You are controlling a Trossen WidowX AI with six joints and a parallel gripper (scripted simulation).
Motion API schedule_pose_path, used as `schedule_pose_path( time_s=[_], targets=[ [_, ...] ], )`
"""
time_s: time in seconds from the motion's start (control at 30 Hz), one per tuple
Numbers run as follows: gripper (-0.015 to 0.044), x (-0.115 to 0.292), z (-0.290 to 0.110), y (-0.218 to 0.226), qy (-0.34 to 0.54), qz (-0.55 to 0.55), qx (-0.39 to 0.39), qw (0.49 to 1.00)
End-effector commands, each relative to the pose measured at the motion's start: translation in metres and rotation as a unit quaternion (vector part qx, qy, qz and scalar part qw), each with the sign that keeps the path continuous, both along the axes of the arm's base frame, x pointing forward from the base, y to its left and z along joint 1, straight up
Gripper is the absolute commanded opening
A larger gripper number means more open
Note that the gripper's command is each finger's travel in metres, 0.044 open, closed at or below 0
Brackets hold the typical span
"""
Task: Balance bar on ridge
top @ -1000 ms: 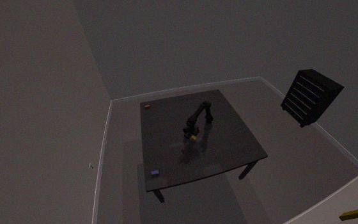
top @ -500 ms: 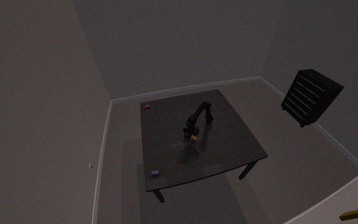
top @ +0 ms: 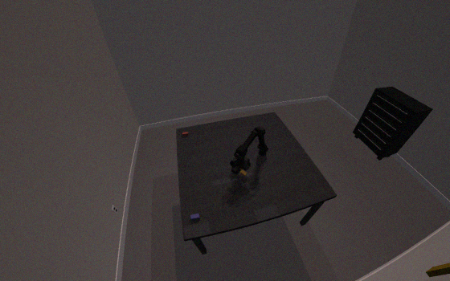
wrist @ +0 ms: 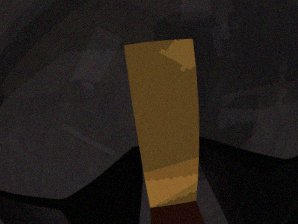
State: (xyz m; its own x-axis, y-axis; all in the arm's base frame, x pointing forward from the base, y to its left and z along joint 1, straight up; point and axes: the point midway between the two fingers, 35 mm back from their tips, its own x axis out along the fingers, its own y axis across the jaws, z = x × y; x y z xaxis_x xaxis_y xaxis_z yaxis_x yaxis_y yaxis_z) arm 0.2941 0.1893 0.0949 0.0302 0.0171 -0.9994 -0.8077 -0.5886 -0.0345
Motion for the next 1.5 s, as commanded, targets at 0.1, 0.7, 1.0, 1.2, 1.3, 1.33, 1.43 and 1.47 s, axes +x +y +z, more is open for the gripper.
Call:
schedule_pose_path(
  time_s=[0.1, 0.7, 1.0, 1.2, 1.3, 1.33, 1.43, 1.47],
  targets=[
    [0.0173, 0.0, 0.0, 0.0, 0.0, 0.0, 0.0, 1.0],
    [0.0316, 0.0, 0.0, 0.0, 0.0, 0.0, 0.0, 1.0],
    [0.044, 0.001, 0.008, 0.001, 0.0, 0.0, 0.0, 1.0],
    [0.044, 0.0, 0.082, 0.0, 0.0, 0.0, 0.0, 1.0],
    [0.044, -0.003, 0.1, -0.002, 0.0, 0.0, 0.0, 1.0],
    [0.044, -0.003, 0.1, -0.002, 0.0, 0.0, 0.0, 1.0],
    [0.044, -0.003, 0.1, -0.002, 0.0, 0.0, 0.0, 1.0],
    [0.044, -0.003, 0.1, -0.002, 0.0, 0.0, 0.0, 1.0]
  ],
)
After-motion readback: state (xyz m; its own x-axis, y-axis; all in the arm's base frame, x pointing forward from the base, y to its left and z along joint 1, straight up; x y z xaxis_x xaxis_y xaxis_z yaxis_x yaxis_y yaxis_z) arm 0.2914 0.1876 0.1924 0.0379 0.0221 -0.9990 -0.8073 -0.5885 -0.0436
